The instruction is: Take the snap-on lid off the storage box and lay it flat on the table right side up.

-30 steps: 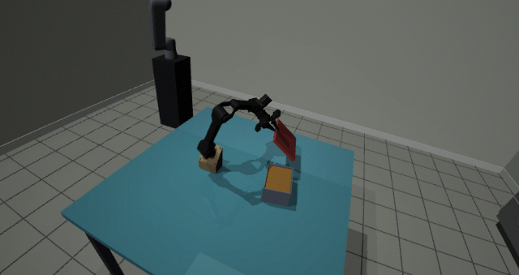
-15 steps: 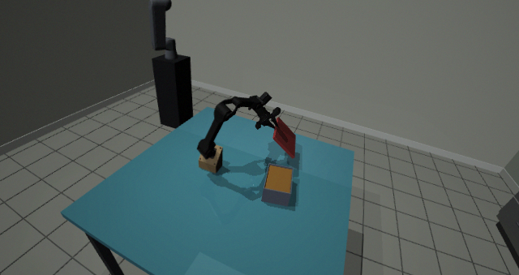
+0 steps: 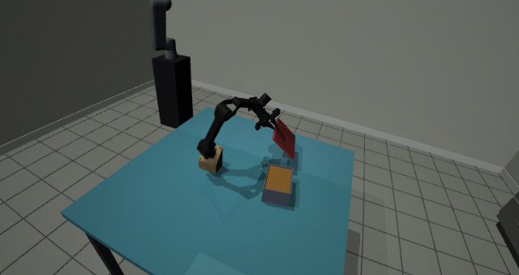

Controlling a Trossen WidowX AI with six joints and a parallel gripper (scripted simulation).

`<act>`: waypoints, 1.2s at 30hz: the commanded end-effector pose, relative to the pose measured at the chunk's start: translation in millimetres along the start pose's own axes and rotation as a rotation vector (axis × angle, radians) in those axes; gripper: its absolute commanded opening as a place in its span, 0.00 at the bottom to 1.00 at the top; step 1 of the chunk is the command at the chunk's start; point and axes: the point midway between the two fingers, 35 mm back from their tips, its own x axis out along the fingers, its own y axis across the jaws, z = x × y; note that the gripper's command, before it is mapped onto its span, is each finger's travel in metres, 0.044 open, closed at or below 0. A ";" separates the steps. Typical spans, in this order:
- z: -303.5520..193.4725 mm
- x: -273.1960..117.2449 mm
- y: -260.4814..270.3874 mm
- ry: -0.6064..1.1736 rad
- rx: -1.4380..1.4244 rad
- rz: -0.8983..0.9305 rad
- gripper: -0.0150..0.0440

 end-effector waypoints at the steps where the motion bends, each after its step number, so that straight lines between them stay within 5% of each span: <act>1: 1.3 2.5 -1.6 -0.004 0.002 0.008 0.25; 36: 1.6 20.7 -22.9 -0.005 0.002 0.008 0.25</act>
